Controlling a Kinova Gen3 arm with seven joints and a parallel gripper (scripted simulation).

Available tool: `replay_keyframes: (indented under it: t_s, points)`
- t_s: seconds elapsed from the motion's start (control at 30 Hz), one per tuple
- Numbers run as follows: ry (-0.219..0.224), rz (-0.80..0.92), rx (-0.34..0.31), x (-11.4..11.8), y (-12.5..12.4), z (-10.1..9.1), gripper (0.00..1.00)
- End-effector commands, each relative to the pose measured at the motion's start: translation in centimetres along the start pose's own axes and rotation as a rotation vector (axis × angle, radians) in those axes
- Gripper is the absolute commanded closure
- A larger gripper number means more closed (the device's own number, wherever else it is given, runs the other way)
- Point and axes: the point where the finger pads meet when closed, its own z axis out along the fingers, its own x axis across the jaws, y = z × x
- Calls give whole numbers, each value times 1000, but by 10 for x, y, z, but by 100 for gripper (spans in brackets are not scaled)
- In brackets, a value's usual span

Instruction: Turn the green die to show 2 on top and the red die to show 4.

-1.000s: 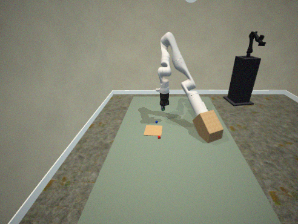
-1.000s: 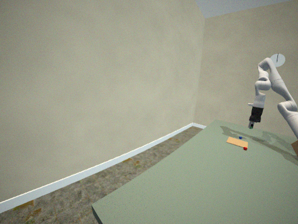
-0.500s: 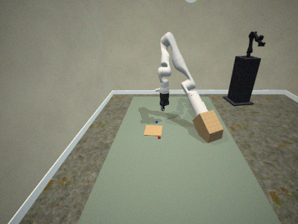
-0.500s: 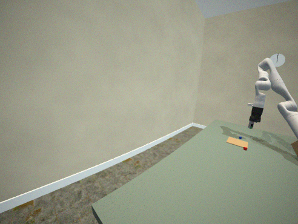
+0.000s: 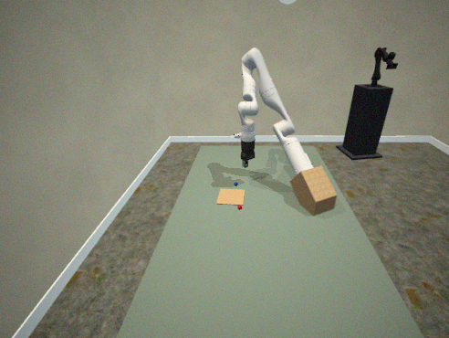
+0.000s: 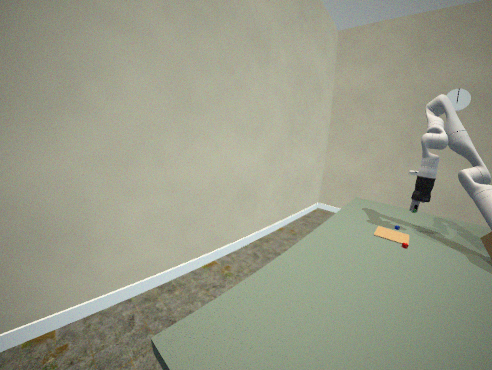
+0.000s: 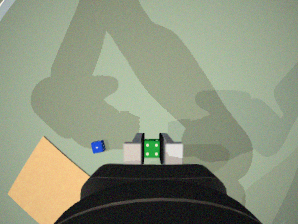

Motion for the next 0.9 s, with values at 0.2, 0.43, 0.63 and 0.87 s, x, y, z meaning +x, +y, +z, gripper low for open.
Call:
replay_keyframes:
  t_s: [0.2, 0.43, 0.63, 0.87]
  points:
    - [37, -9, 113, -2, 0, -1, 66]
    - [67, -10, 263, -4, 3, -3, 66]
    - [79, -10, 452, -5, 6, -4, 66]
    - [67, -11, 613, -5, 8, -3, 66]
